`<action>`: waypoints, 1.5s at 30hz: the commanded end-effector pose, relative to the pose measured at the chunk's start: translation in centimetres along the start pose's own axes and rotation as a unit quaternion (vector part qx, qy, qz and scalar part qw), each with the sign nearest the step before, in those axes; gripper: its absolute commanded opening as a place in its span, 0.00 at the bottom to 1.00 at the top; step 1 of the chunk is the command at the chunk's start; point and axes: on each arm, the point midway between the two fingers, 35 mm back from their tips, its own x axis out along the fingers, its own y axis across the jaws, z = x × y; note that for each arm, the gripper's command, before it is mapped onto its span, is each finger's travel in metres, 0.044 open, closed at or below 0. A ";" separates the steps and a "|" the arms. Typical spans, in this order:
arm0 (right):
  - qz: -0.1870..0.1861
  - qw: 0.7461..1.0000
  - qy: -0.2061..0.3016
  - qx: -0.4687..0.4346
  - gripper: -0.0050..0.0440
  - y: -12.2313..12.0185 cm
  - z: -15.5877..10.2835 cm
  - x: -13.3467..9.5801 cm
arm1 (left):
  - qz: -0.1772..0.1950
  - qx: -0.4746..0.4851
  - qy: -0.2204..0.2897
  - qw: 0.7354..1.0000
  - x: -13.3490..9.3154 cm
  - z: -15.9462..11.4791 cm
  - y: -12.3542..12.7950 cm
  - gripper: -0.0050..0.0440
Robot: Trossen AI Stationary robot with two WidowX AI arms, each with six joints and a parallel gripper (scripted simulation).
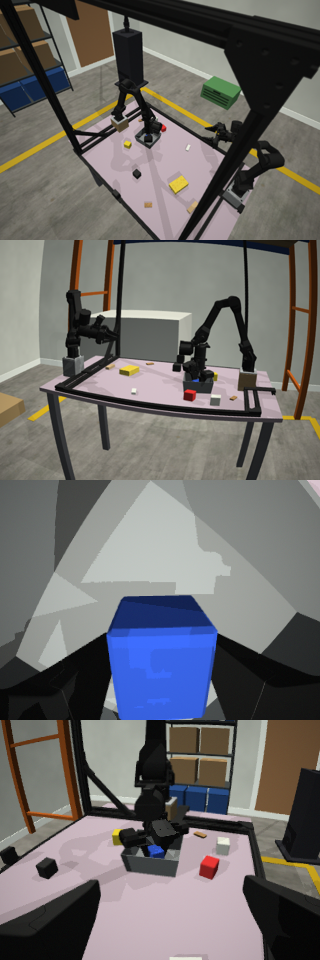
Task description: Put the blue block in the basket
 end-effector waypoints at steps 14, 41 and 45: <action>0.002 1.000 -0.001 -0.002 0.92 0.1 0.0 0.0 | 0.004 0.001 0.010 1.000 -8.8 -0.2 0.1 0.57; 0.002 1.000 -0.001 -0.002 0.92 0.1 0.0 0.0 | 0.004 0.001 0.010 1.000 -8.8 -0.2 0.1 0.92; 0.002 1.000 -0.001 -0.002 0.92 0.1 0.0 0.0 | 0.004 0.001 0.010 1.000 -8.8 -0.2 0.1 0.92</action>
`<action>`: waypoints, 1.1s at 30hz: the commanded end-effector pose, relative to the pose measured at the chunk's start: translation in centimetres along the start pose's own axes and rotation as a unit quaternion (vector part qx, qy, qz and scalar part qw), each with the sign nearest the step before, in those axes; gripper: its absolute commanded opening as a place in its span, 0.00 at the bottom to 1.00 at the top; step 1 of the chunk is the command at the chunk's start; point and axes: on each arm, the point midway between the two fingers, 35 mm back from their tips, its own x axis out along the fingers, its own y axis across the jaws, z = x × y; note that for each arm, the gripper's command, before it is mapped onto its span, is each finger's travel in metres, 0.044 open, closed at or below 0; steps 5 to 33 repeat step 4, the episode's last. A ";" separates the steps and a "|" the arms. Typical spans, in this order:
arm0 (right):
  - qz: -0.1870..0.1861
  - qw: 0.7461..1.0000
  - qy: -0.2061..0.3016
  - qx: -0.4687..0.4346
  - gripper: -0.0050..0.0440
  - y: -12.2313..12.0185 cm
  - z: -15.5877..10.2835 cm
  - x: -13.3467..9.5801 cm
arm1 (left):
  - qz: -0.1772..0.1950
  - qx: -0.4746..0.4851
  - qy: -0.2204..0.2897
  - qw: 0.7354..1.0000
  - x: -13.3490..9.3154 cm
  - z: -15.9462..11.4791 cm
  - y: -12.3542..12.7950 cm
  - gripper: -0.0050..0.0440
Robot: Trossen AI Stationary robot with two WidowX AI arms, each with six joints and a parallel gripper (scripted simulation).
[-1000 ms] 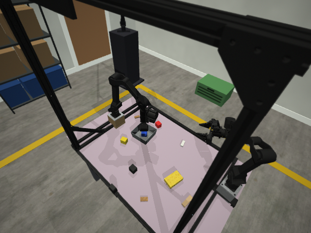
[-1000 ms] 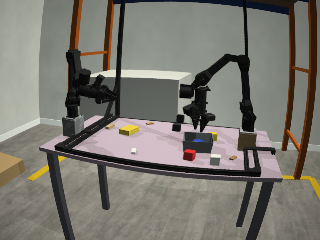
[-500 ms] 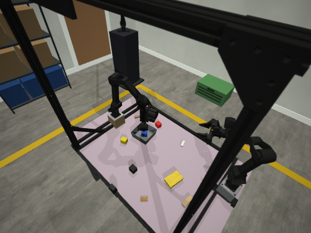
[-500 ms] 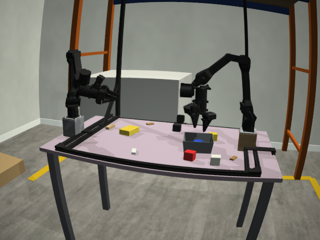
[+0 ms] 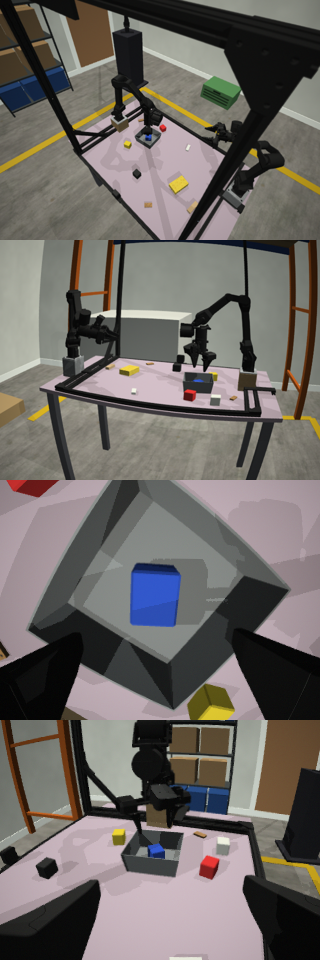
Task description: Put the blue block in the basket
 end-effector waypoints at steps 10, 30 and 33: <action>0.002 1.000 -0.001 -0.002 0.92 0.1 0.0 0.0 | -0.002 0.001 0.000 1.000 -0.1 0.0 0.0 0.92; 0.002 1.000 -0.001 -0.002 0.92 0.1 0.0 0.0 | -0.002 0.001 0.000 1.000 -0.1 0.0 0.0 0.92; 0.002 1.000 -0.001 -0.002 0.92 0.1 0.0 0.0 | -0.002 0.001 0.000 1.000 -0.1 0.0 0.0 0.92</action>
